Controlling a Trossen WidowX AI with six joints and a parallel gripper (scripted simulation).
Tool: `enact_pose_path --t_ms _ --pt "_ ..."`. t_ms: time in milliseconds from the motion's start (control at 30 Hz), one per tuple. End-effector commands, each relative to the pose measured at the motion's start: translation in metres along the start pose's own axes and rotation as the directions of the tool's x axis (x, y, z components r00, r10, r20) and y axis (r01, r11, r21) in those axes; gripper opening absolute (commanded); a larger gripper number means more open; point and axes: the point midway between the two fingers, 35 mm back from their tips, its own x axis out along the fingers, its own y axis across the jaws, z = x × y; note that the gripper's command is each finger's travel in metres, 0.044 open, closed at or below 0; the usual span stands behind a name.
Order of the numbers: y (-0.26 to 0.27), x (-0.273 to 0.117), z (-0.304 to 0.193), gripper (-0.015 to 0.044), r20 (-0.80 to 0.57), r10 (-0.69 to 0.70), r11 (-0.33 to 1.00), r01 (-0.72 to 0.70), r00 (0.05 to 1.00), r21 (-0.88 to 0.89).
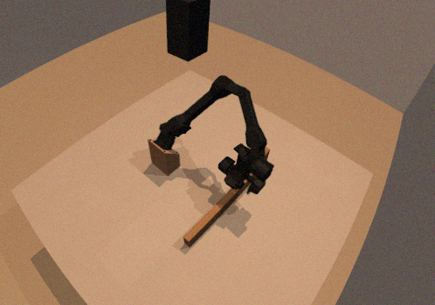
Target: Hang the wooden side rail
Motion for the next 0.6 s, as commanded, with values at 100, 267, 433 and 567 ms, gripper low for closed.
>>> enact_pose_path --t_ms 100,267,433,567 --pt "0.0001 -0.0008 0.0072 0.044 -0.001 0.002 1.0 -0.002 1.0 0.01" --pt "0.0001 -0.0008 0.0072 0.044 -0.001 0.002 1.0 -0.002 1.0 0.01" --pt "0.0001 -0.0008 0.0072 0.044 -0.001 0.002 1.0 -0.002 1.0 0.01" --pt "0.0001 -0.0008 0.0072 0.044 -0.001 0.002 1.0 -0.002 1.0 0.01"
